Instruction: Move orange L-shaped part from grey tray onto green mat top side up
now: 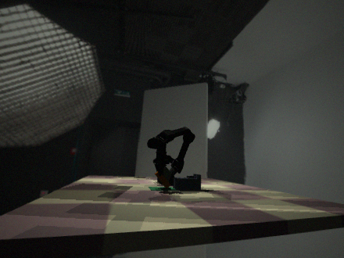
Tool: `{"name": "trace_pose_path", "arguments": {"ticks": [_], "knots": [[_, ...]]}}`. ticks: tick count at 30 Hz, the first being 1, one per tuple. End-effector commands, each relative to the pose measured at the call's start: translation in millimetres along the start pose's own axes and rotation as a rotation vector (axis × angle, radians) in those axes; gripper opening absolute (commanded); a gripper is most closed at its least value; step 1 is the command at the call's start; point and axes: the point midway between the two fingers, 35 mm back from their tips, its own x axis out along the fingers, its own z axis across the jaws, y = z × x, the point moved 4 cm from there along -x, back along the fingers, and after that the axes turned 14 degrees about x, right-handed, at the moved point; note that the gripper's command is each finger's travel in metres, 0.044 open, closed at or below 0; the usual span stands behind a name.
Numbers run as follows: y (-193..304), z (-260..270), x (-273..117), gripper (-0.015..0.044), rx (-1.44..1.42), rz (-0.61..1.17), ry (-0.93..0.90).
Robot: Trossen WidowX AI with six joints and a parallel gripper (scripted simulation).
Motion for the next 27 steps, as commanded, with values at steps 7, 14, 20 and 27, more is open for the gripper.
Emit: {"name": "trace_pose_path", "arguments": {"ticks": [7,14,20,27], "knots": [[1.3,-3.1,-27.9,0.0367,0.001,0.001,0.002],[0.4,0.2,-87.8,0.0400,0.004,0.000,0.003],[1.4,-0.5,-84.3,0.0400,0.007,0.002,0.017],[1.4,-0.5,-84.3,0.0400,0.007,0.002,0.017]]}}
